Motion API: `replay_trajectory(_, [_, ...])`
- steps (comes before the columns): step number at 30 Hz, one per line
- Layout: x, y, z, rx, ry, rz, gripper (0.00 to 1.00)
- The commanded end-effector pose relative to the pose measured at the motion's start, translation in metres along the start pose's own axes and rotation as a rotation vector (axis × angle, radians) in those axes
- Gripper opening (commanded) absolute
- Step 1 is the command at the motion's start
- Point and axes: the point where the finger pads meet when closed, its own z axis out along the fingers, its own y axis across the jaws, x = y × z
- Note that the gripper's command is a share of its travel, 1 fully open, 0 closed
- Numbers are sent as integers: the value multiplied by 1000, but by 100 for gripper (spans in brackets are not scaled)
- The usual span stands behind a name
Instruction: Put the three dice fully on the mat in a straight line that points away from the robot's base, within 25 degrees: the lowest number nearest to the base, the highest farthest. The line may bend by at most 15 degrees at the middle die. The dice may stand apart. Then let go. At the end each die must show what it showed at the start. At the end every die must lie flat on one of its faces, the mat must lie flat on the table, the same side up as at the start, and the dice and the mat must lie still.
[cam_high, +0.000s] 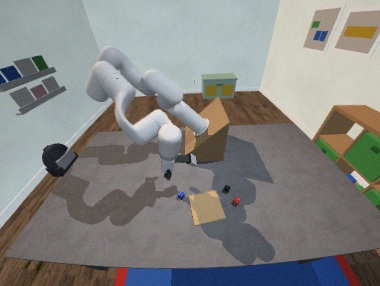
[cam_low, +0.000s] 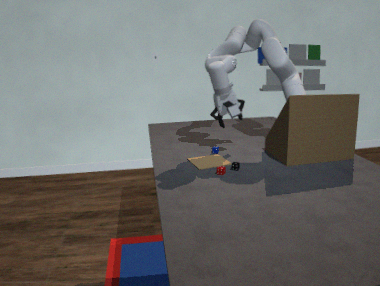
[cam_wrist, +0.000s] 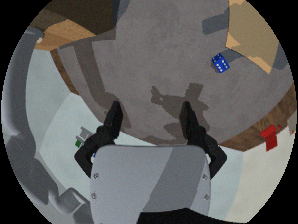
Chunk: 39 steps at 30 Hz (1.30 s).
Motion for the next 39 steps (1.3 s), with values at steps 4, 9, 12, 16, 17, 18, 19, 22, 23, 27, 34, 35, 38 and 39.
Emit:
replay_trajectory(4, [37, 54, -40, -194, 99, 73, 100])
replay_trajectory(9, [59, 78, -70, -291, 174, 108, 100])
replay_trajectory(12, [65, 84, -79, -318, 197, 117, 100])
replay_trajectory(16, [65, 84, -79, -320, 198, 118, 100])
replay_trajectory(17, [65, 84, -79, -320, 198, 118, 100])
replay_trajectory(18, [65, 84, -79, -320, 198, 118, 100])
replay_trajectory(19, [65, 84, -79, -320, 198, 118, 100])
replay_trajectory(22, [65, 84, -79, -320, 198, 118, 100])
replay_trajectory(23, [65, 84, -79, -320, 198, 118, 100])
replay_trajectory(27, [65, 84, -79, -320, 198, 118, 100])
replay_trajectory(34, [66, 85, -78, -320, 198, 118, 100])
replay_trajectory(35, [66, 85, -76, -319, 198, 118, 100])
replay_trajectory(38, [67, 88, -70, -319, 198, 118, 100])
replay_trajectory(39, [67, 88, -70, -319, 198, 118, 100])
